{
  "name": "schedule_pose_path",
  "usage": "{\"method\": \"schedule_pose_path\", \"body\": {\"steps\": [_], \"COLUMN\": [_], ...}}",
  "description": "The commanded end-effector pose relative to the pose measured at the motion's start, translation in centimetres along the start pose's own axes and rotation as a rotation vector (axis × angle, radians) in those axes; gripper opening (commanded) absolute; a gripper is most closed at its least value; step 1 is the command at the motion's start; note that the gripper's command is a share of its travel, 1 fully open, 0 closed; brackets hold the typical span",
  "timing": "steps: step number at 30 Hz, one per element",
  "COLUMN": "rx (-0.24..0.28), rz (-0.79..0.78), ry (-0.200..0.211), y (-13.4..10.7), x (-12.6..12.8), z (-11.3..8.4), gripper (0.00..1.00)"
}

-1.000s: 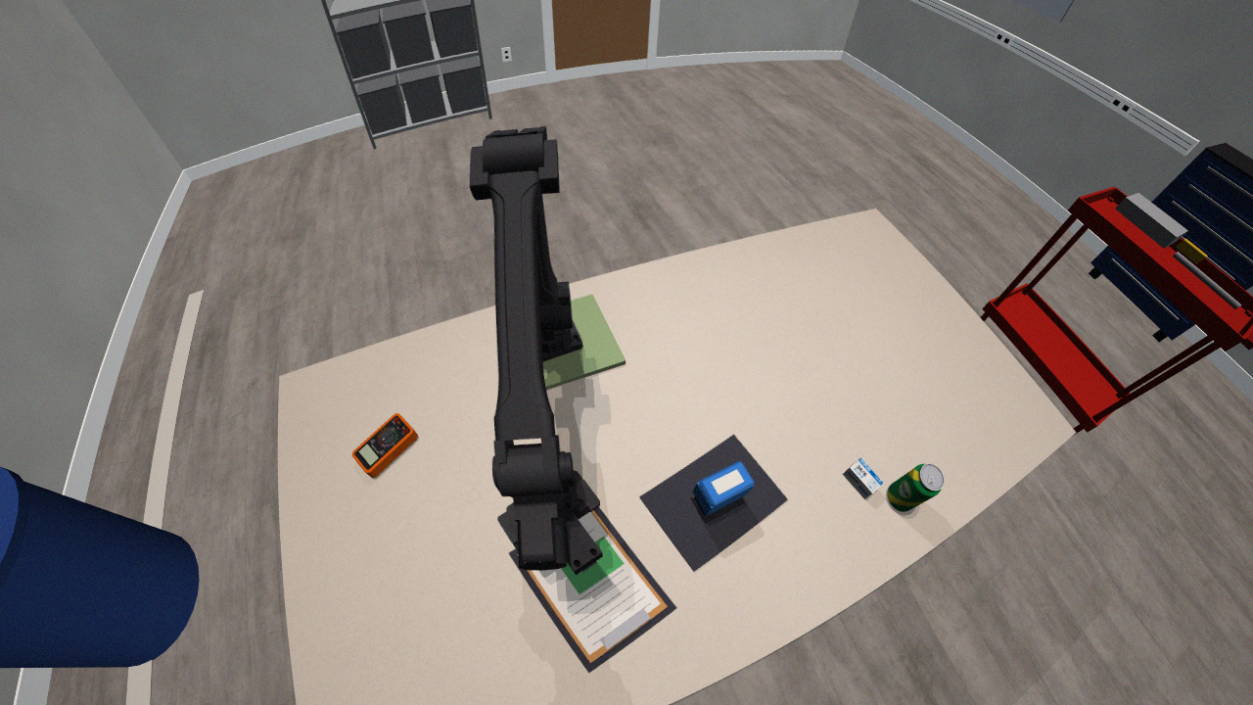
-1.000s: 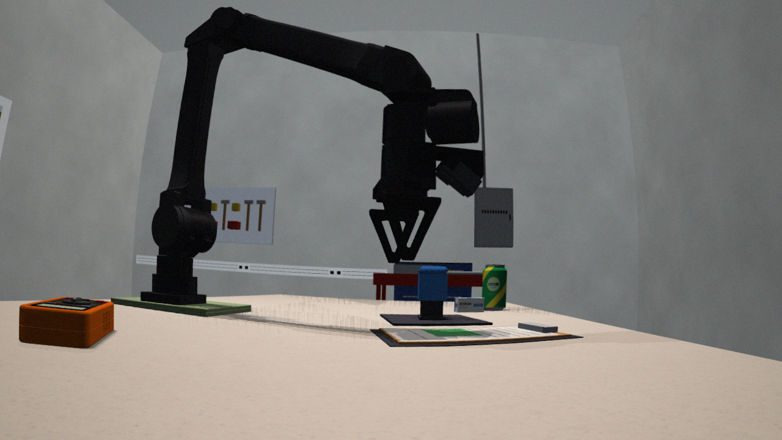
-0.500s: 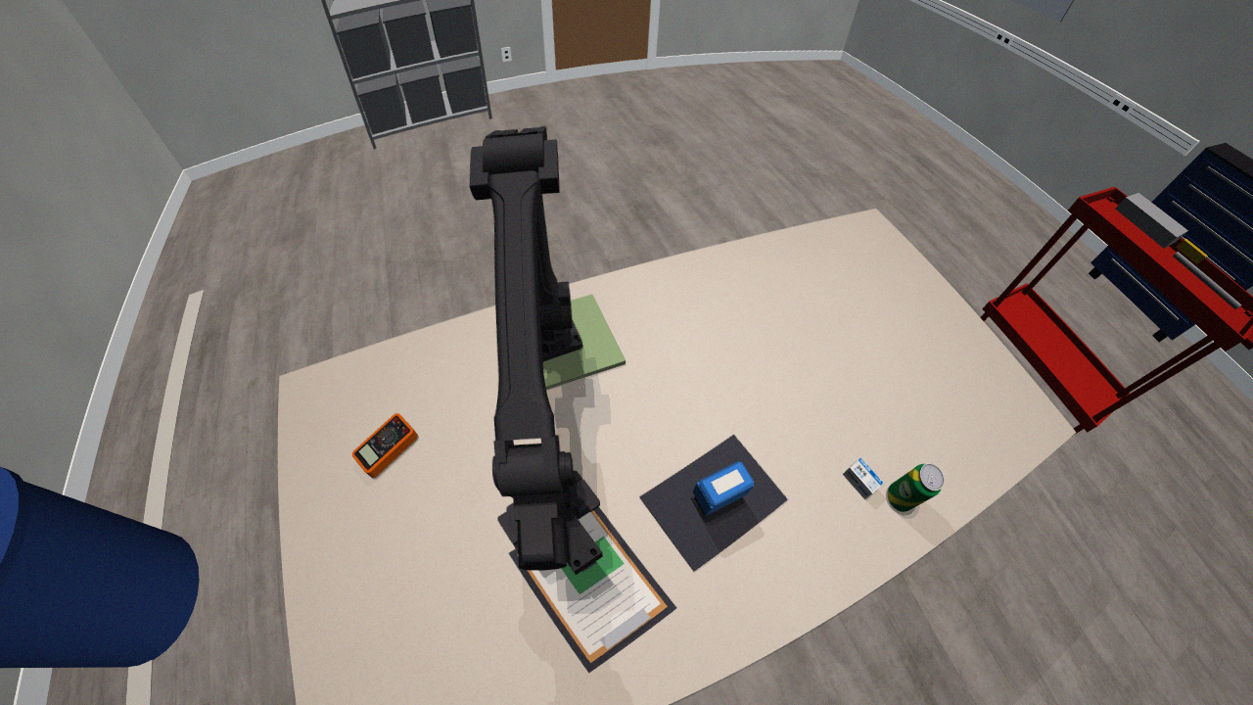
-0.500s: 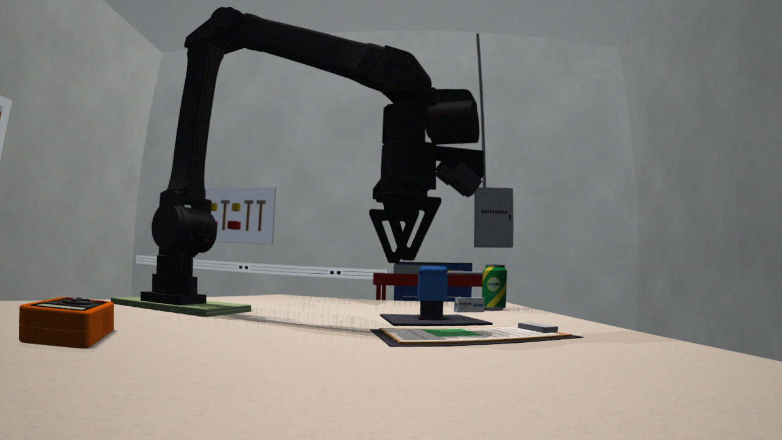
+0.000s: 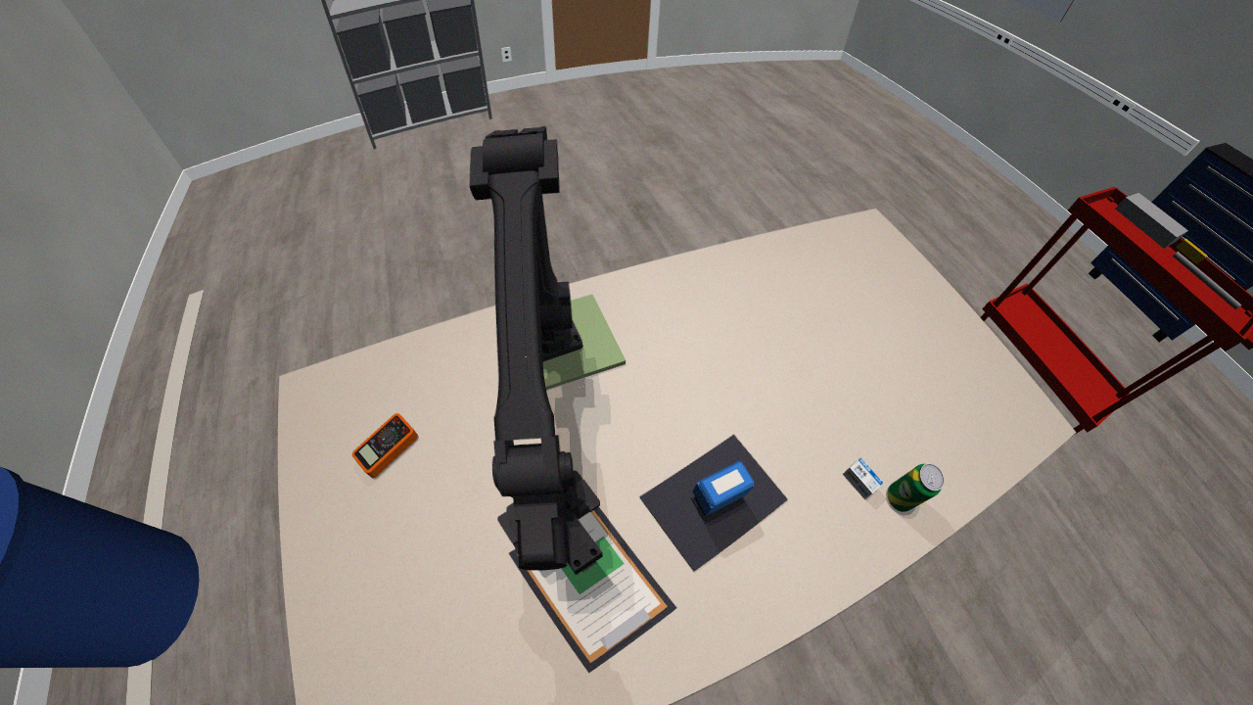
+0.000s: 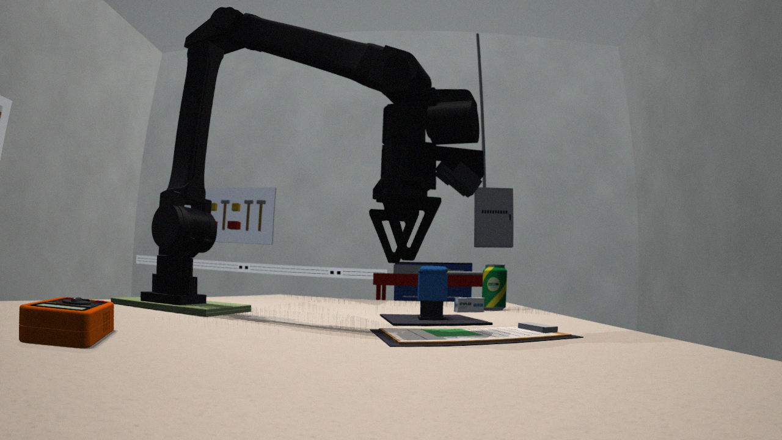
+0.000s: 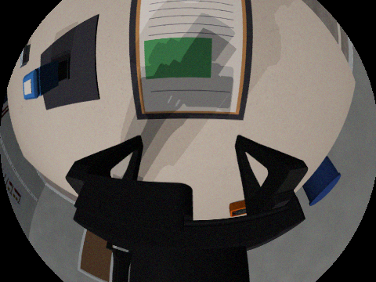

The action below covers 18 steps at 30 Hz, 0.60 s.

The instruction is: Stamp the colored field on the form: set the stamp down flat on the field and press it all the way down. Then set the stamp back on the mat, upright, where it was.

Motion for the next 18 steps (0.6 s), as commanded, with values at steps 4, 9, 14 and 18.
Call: {"method": "schedule_pose_path", "body": {"steps": [4, 9, 14, 18], "rx": [-0.034, -0.045, -0.049, -0.020], "rz": [-0.003, -0.064, -0.325, -0.533], "ry": [-0.032, -0.044, -0.055, -0.043], "y": [1.5, 1.4, 1.4, 1.4], "x": [-1.1, -1.0, -0.9, -1.3], "z": [-1.9, -3.1, -5.7, -8.5], "gripper": [1.00, 1.00, 1.00, 1.00]}}
Point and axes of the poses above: the point where the finger pads meet when closed, its own z axis out along the fingers, its own x axis across the jaws, y = z × x, the point moved 10 cm from there along -z, back along the fingers, and after that the axes turned 11 degrees about -z, right-handed, at the moved point
